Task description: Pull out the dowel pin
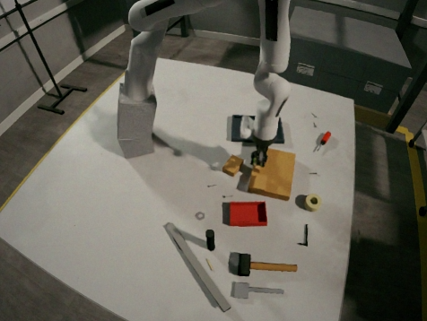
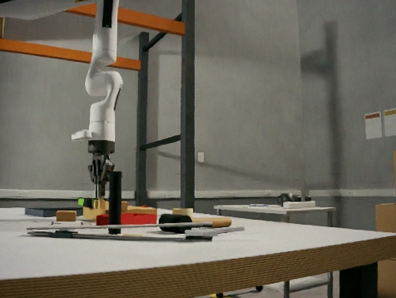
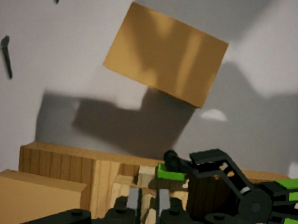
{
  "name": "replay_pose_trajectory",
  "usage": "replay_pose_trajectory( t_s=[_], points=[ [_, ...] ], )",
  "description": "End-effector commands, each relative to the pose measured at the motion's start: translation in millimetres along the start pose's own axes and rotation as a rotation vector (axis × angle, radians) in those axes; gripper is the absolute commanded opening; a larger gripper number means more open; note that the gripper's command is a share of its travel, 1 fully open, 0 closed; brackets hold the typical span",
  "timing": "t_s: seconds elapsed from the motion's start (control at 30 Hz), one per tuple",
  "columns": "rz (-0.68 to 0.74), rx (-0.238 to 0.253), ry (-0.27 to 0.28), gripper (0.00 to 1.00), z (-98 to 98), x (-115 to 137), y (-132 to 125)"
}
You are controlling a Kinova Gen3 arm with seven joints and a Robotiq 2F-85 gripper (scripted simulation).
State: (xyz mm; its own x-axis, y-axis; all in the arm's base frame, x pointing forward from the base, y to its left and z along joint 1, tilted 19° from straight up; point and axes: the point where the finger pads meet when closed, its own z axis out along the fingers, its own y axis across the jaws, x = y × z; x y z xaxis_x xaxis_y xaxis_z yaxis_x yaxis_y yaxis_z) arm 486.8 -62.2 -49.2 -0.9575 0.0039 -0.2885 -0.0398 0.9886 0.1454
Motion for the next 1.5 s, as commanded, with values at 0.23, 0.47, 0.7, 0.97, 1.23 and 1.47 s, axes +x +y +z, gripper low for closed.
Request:
replay_pose_trajectory(
  t_s=[0.23, 0.47, 0.7, 0.97, 1.23, 1.47],
  points=[
    [-0.012, 0.001, -0.002, 0.1, -0.8, -0.8, -0.3],
    [-0.023, 0.001, -0.002, 0.1, -0.8, -0.8, -0.3],
    [-0.034, 0.001, -0.002, 0.1, -0.8, -0.8, -0.3],
    [-0.044, 0.001, -0.002, 0.1, -0.8, -0.8, -0.3],
    [-0.058, 0.001, -0.002, 0.1, -0.8, -0.8, -0.3],
    [-0.067, 0.001, -0.002, 0.1, -0.8, -0.8, -0.3]
  ],
)
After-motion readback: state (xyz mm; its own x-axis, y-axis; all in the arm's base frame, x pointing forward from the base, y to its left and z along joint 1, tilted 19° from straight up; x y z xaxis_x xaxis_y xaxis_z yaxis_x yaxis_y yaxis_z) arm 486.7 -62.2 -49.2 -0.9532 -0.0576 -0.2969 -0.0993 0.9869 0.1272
